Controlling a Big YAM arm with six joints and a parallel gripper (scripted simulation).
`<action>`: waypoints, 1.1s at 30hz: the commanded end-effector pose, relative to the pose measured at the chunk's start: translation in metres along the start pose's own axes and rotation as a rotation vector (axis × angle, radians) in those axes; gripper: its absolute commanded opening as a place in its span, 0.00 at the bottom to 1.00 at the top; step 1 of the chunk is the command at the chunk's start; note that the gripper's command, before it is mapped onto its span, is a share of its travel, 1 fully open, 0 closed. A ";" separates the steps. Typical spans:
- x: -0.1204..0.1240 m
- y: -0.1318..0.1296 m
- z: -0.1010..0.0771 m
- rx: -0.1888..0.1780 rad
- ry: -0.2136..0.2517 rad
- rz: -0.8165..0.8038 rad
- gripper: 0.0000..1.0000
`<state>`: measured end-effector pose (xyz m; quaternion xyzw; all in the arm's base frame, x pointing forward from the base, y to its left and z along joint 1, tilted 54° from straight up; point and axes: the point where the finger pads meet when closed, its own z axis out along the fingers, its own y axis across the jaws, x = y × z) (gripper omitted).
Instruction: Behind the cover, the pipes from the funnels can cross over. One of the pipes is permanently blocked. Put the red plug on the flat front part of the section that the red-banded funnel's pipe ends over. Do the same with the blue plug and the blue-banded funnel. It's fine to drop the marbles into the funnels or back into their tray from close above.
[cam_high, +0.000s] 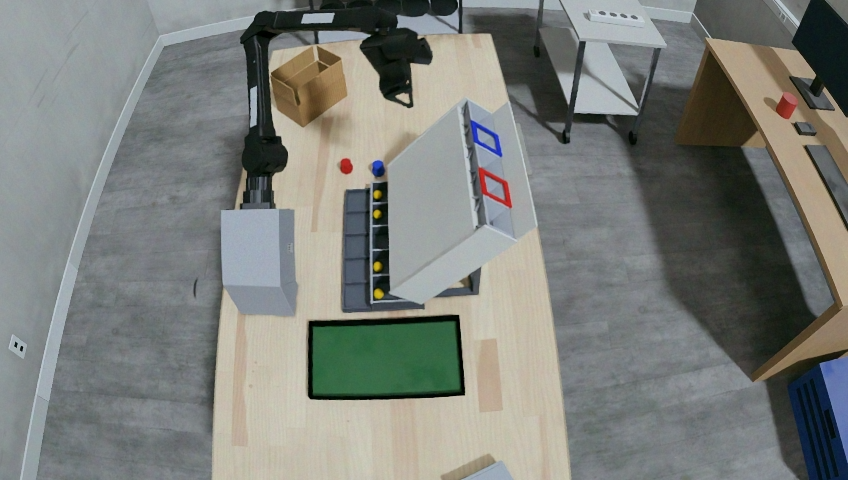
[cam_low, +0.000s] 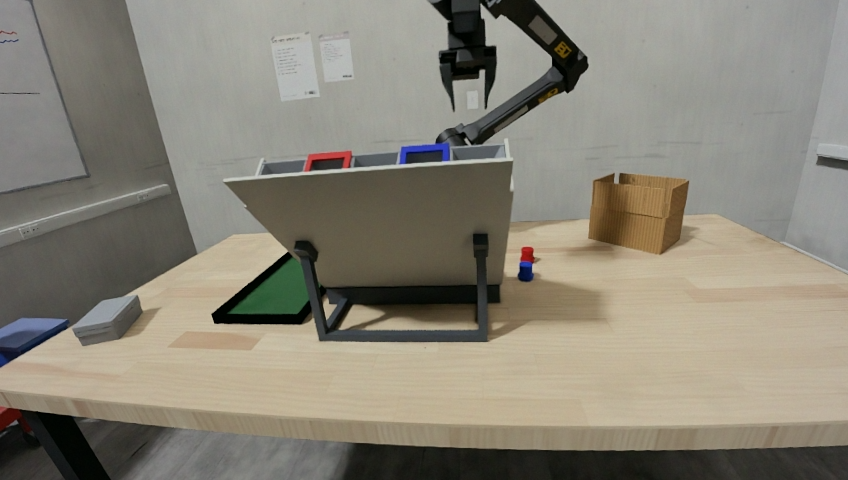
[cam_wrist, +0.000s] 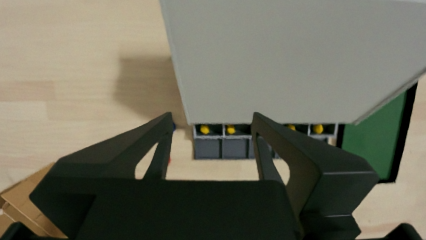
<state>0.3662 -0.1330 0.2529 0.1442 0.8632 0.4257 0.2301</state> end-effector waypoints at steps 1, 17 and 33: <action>0.020 -0.026 0.002 -0.005 0.047 -0.011 0.59; 0.104 -0.106 0.032 -0.003 0.280 -0.010 0.59; 0.138 -0.131 0.041 0.007 0.381 0.010 0.59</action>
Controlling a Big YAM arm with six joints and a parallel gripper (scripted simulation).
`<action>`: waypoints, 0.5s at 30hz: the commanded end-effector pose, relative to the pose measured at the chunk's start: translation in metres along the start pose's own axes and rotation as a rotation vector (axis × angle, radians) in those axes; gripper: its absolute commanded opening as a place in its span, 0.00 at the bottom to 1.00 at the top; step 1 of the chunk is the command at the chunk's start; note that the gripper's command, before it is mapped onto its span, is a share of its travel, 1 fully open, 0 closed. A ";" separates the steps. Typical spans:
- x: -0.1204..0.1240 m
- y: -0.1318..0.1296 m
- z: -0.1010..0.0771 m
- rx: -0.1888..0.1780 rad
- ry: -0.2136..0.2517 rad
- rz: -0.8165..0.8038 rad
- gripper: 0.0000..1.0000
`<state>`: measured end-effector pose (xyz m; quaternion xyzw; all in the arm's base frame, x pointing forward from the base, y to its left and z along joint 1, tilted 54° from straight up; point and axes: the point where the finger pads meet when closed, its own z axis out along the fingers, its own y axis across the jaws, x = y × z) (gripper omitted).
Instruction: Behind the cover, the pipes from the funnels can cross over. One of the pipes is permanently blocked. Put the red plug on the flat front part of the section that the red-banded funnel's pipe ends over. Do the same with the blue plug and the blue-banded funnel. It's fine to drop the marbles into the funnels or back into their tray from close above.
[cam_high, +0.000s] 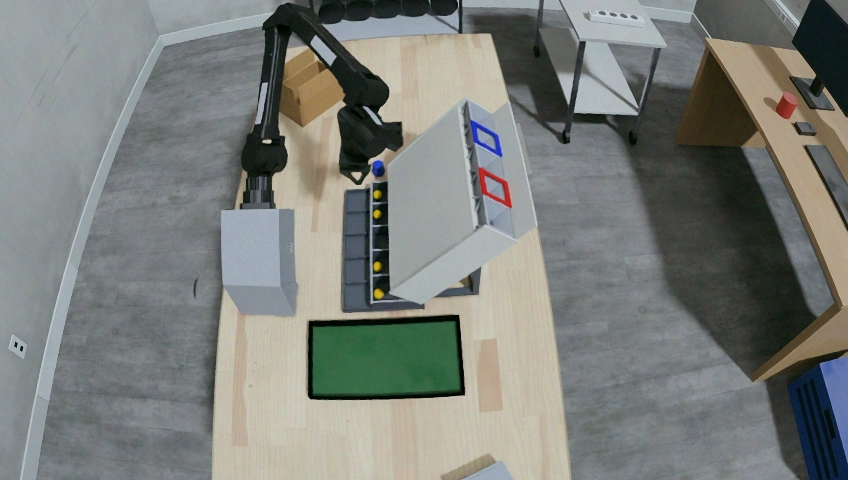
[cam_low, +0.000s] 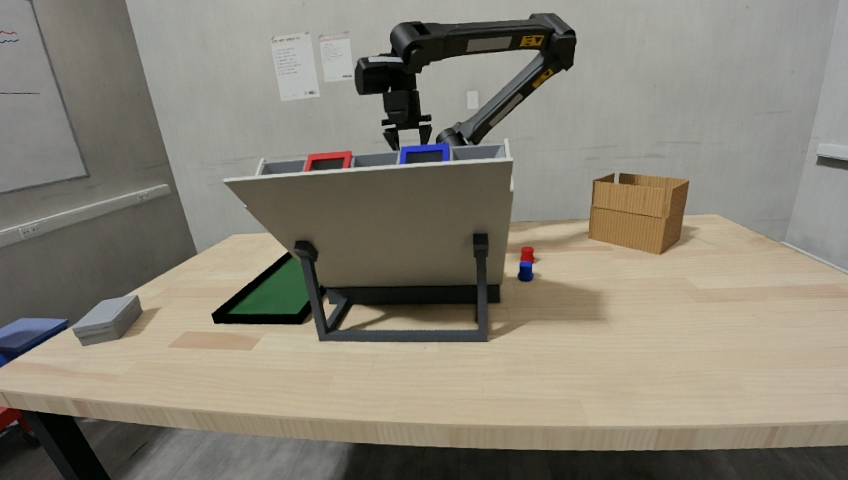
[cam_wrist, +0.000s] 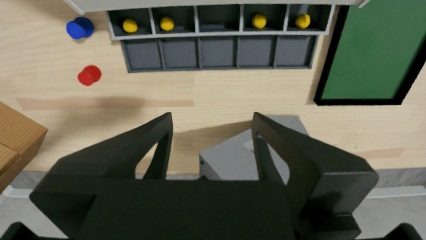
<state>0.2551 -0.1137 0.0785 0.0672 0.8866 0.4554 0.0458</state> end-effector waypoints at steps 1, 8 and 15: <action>-0.009 0.004 -0.011 0.024 -0.025 -0.017 0.59; -0.009 0.004 -0.011 0.024 -0.025 -0.017 0.59; -0.005 0.001 -0.008 0.021 -0.024 -0.018 0.59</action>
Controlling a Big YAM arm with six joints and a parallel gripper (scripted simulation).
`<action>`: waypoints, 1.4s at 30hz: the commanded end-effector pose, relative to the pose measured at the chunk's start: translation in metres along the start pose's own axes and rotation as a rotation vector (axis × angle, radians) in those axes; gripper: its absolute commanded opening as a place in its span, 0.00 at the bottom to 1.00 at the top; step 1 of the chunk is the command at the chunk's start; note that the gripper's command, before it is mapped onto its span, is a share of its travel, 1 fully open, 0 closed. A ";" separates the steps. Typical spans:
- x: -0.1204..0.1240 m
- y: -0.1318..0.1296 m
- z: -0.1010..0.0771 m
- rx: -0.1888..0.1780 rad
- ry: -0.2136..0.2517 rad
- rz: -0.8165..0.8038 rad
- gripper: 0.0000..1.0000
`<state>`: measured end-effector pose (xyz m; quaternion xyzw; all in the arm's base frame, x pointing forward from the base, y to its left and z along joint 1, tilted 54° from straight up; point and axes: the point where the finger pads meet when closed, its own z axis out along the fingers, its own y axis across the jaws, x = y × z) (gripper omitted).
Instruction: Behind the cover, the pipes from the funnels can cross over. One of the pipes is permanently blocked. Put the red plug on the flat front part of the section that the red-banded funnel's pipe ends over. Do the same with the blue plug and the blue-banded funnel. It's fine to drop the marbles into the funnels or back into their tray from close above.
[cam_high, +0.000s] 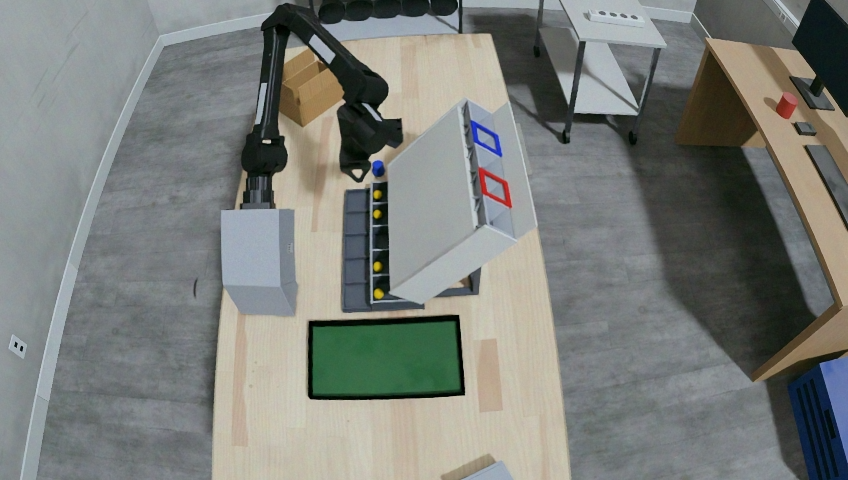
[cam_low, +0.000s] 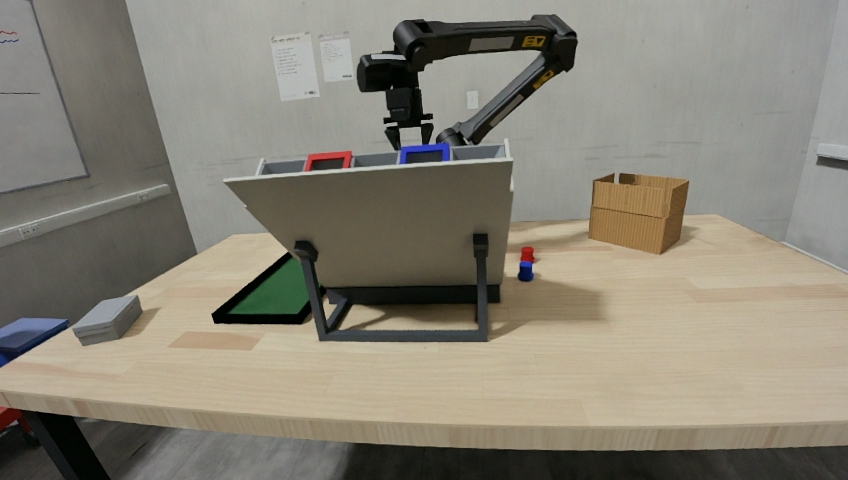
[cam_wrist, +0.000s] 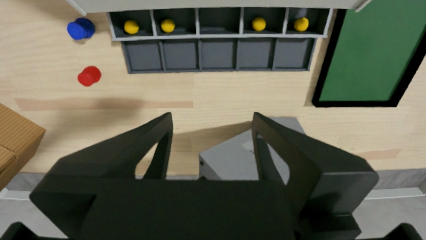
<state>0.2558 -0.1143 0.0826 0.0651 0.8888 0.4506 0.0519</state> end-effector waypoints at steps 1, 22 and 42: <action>-0.004 -0.002 -0.005 0.011 -0.014 -0.008 0.59; -0.004 -0.002 -0.005 0.011 -0.014 -0.008 0.87; -0.004 -0.002 -0.005 0.011 -0.014 -0.008 0.87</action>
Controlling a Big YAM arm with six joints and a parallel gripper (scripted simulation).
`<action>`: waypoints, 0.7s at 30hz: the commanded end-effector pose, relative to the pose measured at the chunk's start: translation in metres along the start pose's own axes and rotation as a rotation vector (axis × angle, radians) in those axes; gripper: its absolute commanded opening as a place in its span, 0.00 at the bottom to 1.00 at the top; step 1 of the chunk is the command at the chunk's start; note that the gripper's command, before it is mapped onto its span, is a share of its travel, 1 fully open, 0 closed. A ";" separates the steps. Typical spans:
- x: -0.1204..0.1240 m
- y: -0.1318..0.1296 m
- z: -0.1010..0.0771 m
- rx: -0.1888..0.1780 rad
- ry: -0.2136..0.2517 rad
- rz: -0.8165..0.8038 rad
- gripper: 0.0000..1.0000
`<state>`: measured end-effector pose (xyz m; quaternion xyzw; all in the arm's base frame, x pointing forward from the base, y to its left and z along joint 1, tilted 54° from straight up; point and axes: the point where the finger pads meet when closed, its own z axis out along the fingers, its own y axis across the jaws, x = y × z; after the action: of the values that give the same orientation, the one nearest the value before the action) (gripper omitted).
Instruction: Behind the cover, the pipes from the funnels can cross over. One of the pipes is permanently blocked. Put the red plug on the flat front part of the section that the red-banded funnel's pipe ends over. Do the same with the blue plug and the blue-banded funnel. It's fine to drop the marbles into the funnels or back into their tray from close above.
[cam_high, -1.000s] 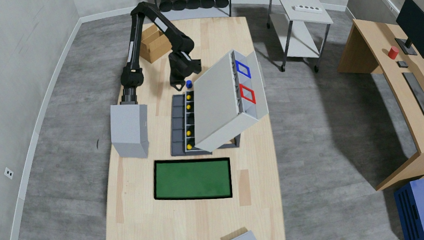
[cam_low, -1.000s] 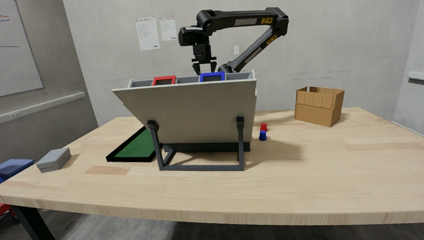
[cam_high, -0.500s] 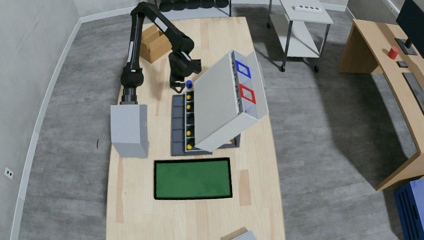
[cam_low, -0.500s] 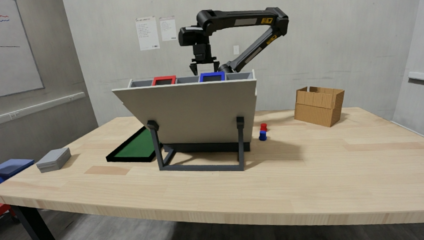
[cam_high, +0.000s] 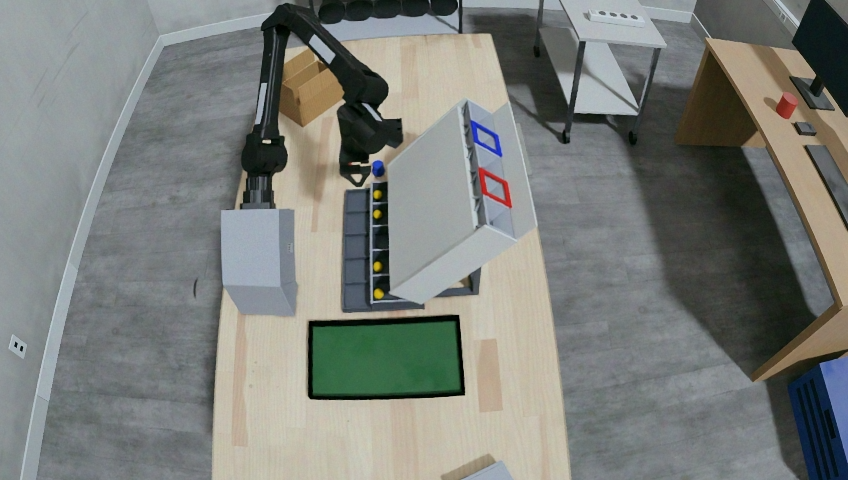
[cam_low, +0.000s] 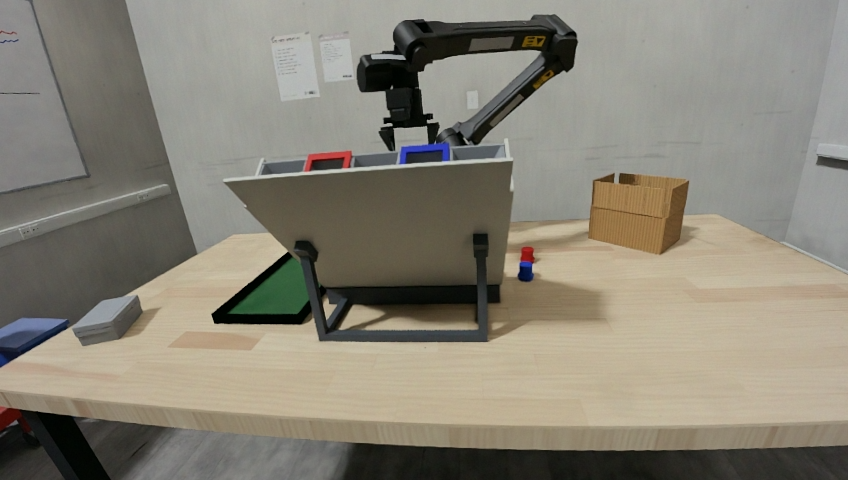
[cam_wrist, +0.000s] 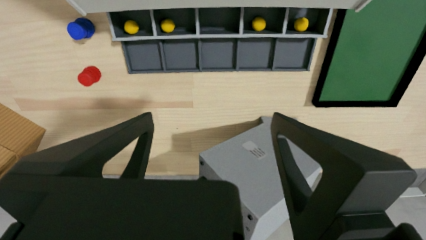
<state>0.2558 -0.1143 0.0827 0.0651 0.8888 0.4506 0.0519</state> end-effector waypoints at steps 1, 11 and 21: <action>-0.004 -0.002 -0.005 0.011 -0.014 -0.008 0.87; -0.002 0.022 0.013 0.011 -0.014 -0.008 0.87; 0.008 0.100 0.074 0.011 -0.014 -0.008 0.87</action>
<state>0.2585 -0.0108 0.1144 0.0347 0.8850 0.4594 0.0677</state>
